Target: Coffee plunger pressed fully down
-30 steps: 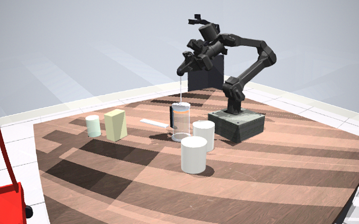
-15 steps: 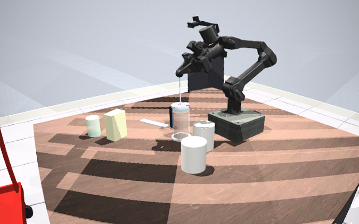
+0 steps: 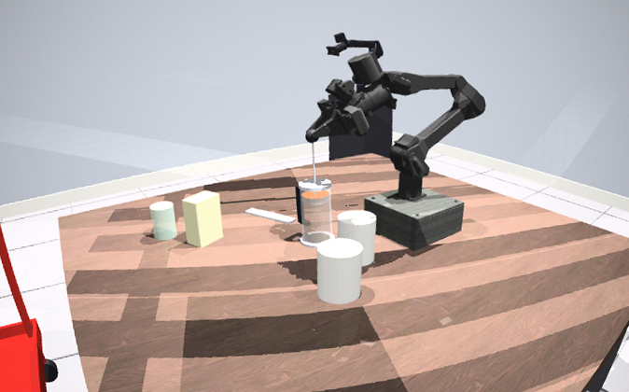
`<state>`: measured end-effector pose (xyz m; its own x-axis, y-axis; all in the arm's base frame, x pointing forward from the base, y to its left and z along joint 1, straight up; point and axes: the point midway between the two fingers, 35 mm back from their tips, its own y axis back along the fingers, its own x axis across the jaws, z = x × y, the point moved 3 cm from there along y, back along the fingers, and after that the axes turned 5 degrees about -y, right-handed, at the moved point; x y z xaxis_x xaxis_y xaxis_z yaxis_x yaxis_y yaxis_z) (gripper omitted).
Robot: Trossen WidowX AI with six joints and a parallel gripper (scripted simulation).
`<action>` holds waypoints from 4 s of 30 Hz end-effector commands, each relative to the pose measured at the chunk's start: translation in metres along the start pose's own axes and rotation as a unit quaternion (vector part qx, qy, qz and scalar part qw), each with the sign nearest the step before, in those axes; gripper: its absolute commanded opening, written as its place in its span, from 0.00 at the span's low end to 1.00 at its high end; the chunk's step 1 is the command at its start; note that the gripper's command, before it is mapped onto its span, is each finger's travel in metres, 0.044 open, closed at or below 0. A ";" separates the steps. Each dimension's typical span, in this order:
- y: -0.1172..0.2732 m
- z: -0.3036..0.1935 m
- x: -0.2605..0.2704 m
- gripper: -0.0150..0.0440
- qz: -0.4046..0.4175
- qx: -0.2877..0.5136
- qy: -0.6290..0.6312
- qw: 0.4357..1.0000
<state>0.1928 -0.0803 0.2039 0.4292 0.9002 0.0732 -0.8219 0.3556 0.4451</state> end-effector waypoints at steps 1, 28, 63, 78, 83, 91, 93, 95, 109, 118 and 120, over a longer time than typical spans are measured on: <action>-0.009 -0.022 -0.002 0.45 -0.001 0.024 0.003 1.000; -0.035 -0.058 -0.005 0.45 -0.001 0.024 0.003 1.000; -0.056 -0.056 -0.006 0.45 -0.001 0.023 0.003 1.000; -0.058 -0.054 -0.006 0.45 -0.001 0.023 0.003 1.000; -0.059 -0.054 -0.006 0.45 -0.001 0.023 0.003 1.000; -0.056 -0.049 -0.006 0.45 0.000 0.011 -0.001 1.000; -0.056 -0.049 -0.006 0.45 0.000 0.011 -0.001 1.000; -0.056 -0.049 -0.006 0.54 0.000 0.011 -0.001 1.000; -0.055 -0.048 -0.005 1.00 0.000 0.012 -0.001 1.000; 0.014 -0.002 0.001 1.00 0.001 0.025 0.004 1.000; 0.017 -0.001 0.001 1.00 0.001 0.025 0.004 1.000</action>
<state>0.1974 -0.0813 0.1826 0.4241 0.9031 0.0677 -0.7978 0.3372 0.4998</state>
